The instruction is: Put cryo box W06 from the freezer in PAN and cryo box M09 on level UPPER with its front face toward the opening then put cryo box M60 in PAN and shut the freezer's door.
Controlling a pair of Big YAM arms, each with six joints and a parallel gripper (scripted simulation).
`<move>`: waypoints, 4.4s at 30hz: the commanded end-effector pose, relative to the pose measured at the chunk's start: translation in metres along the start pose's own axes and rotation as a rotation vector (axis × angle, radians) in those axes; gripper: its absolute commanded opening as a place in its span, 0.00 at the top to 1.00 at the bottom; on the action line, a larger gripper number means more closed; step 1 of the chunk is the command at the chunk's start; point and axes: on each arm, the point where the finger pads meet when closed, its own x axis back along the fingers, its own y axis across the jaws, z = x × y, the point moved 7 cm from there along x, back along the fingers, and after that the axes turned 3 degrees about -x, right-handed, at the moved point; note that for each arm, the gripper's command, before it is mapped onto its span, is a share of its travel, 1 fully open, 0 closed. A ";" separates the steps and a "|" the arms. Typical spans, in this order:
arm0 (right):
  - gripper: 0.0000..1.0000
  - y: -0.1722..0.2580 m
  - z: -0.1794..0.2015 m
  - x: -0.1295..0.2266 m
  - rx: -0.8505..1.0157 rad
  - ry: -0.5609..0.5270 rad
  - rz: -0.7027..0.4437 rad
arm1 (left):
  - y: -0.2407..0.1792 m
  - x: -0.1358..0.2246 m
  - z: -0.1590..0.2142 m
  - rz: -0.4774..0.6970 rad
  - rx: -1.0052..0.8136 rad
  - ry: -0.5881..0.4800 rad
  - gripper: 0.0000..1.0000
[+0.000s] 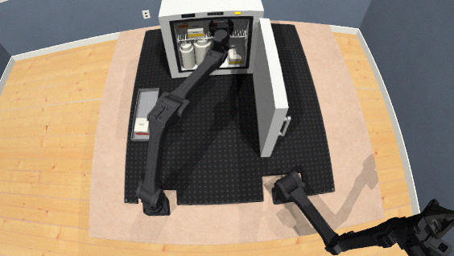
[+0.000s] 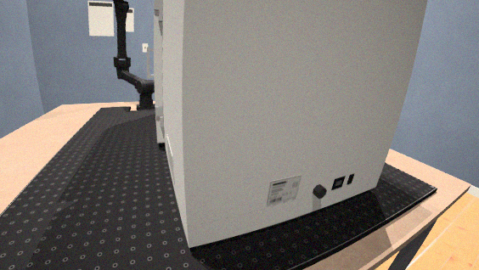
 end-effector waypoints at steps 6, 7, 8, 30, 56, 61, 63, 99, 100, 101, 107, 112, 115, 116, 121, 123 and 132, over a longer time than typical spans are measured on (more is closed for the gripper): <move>1.00 0.000 0.012 -0.003 0.011 0.031 -0.001 | -0.008 -0.007 0.004 0.000 0.016 0.003 0.23; 1.00 0.000 0.012 -0.003 0.011 0.031 -0.001 | -0.008 -0.007 0.004 0.000 0.016 0.003 0.23; 1.00 0.000 0.012 -0.003 0.011 0.031 -0.001 | -0.008 -0.007 0.005 0.001 0.016 0.004 0.23; 1.00 0.000 0.012 -0.003 0.011 0.031 -0.001 | -0.008 -0.005 0.010 0.002 0.010 0.013 0.23; 1.00 0.000 0.012 -0.003 0.011 0.031 -0.001 | -0.010 0.005 0.026 0.009 -0.005 0.041 0.23; 1.00 0.000 0.012 -0.003 0.011 0.031 -0.001 | -0.007 0.013 -0.012 0.004 0.027 -0.016 0.23; 1.00 0.000 0.012 -0.003 0.011 0.031 -0.001 | -0.010 0.017 0.003 0.006 0.016 0.000 0.23; 1.00 0.000 0.012 -0.003 0.011 0.031 -0.001 | -0.009 0.069 -0.016 0.009 0.002 -0.002 0.23; 1.00 0.000 0.012 -0.003 0.011 0.031 -0.001 | -0.010 0.070 -0.016 0.008 0.004 -0.005 0.23; 1.00 0.000 0.012 -0.003 0.011 0.031 -0.001 | -0.010 0.072 -0.010 0.009 -0.001 0.000 0.23; 1.00 0.000 0.012 -0.003 0.011 0.031 -0.001 | -0.013 0.079 0.005 0.013 -0.014 0.024 0.23; 1.00 0.000 0.012 -0.003 0.011 0.031 -0.001 | -0.009 0.086 -0.017 0.008 0.001 -0.002 0.23; 1.00 0.000 0.012 -0.003 0.011 0.031 -0.001 | -0.009 0.091 -0.020 0.007 0.002 -0.004 0.23; 1.00 0.000 0.012 -0.003 0.011 0.031 -0.001 | -0.007 0.092 -0.026 0.007 0.003 -0.005 0.23; 1.00 0.000 0.012 -0.003 0.011 0.031 -0.001 | -0.007 0.100 -0.026 0.007 0.004 -0.006 0.23; 1.00 0.000 0.012 -0.003 0.011 0.031 -0.001 | -0.007 0.100 -0.026 0.007 0.004 -0.006 0.23; 1.00 0.000 0.012 -0.003 0.011 0.031 -0.001 | -0.008 0.103 -0.012 0.010 -0.020 0.030 0.23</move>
